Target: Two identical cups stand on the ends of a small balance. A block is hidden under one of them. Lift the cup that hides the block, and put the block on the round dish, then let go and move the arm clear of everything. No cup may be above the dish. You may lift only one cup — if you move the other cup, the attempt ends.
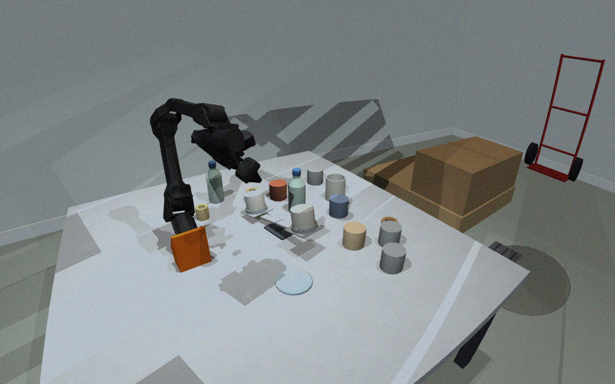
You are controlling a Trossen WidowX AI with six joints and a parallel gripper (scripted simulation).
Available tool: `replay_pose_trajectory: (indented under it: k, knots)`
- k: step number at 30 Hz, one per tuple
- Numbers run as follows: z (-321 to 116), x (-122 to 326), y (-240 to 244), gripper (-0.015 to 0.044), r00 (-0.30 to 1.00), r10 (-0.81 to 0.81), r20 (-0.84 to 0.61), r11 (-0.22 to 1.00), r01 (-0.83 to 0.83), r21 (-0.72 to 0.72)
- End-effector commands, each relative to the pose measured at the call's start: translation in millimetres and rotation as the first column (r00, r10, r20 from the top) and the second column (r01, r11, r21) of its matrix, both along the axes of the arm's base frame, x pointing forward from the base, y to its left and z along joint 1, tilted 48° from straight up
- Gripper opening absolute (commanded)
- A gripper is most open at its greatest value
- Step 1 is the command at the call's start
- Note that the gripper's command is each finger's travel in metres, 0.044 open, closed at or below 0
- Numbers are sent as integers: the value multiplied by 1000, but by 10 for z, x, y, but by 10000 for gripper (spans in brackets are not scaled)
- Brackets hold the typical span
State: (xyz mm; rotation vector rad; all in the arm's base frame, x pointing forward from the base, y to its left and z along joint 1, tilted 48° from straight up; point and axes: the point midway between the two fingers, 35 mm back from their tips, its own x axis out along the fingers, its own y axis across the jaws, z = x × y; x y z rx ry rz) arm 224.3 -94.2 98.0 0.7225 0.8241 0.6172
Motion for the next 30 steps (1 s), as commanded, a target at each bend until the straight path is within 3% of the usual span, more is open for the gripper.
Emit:
replay_pose_trajectory:
  k: [1,14,30]
  knots:
    - [20,75,86,440,996,15,-83,999,-12,34]
    - [105,322,485,440,878,33,-478,986,49,157]
    - [246,536,1095,440,517,-11,-856,970,214,117]
